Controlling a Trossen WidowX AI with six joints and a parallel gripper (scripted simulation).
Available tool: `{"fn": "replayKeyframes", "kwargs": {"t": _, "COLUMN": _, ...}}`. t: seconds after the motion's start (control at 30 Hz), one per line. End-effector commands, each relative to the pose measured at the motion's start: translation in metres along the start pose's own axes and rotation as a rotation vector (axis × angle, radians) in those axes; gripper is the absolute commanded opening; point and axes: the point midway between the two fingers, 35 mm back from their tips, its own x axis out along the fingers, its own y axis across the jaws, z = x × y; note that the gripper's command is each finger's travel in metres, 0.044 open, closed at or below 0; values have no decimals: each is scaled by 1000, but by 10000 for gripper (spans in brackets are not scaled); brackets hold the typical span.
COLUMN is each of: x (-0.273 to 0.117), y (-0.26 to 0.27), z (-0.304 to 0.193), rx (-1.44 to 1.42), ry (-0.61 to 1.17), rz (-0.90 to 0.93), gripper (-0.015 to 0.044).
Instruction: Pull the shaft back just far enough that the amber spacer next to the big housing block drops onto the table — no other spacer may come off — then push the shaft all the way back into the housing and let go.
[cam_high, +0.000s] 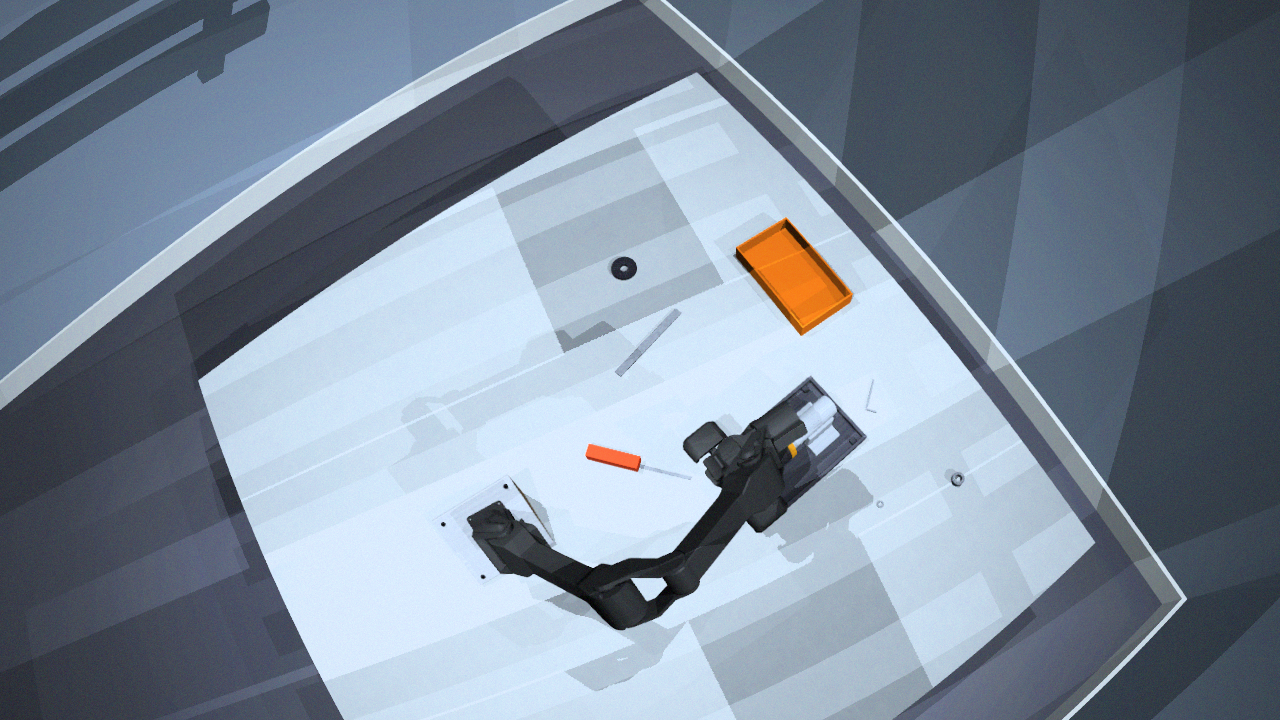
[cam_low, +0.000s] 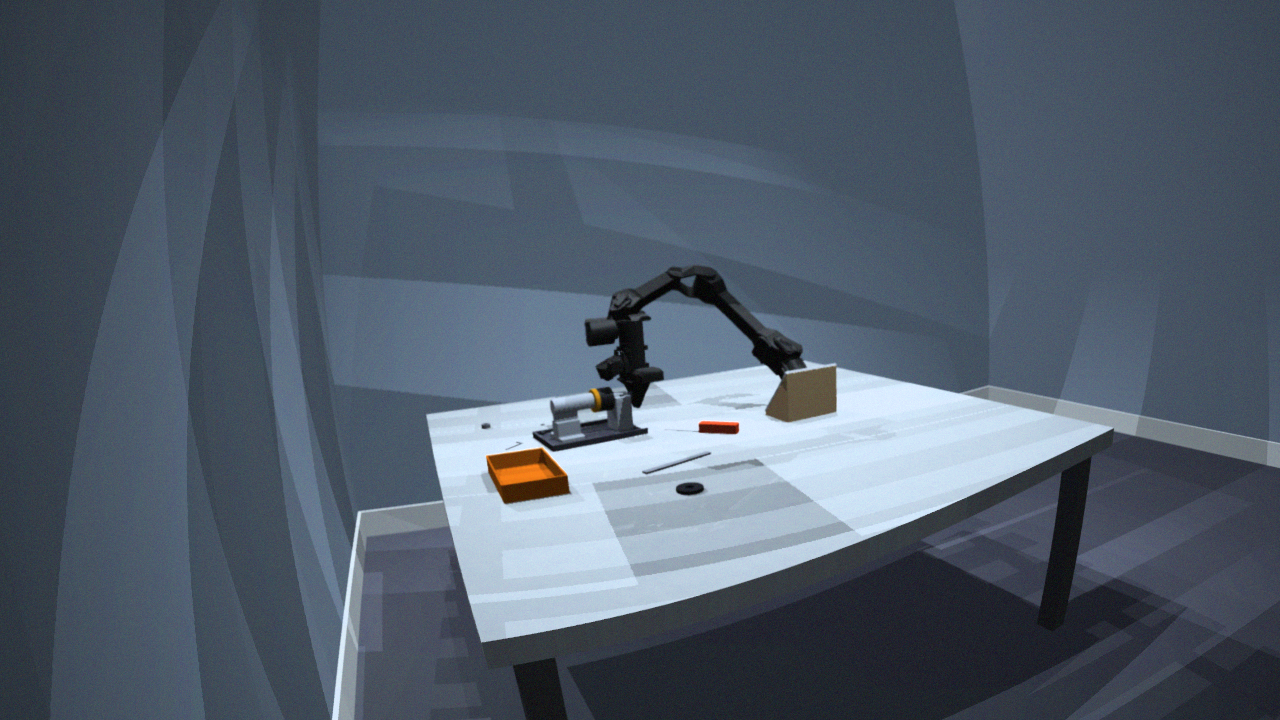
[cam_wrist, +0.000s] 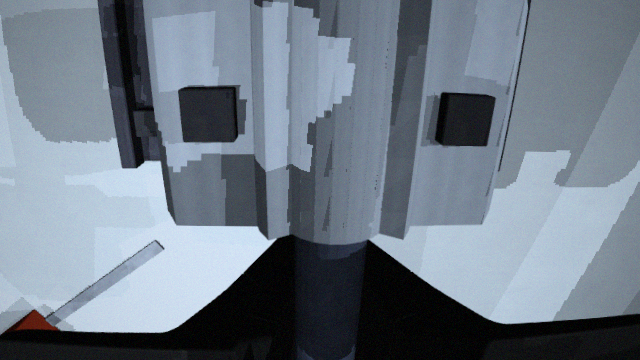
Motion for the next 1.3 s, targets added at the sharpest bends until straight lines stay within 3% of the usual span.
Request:
{"fn": "replayKeyframes", "kwargs": {"t": 0.0, "x": 0, "y": 0, "z": -5, "rx": -2, "ry": 2, "rz": -2, "gripper": 0}}
{"fn": "replayKeyframes", "kwargs": {"t": 1.27, "x": 0, "y": 0, "z": -12, "rx": -2, "ry": 3, "rz": -2, "gripper": 0}}
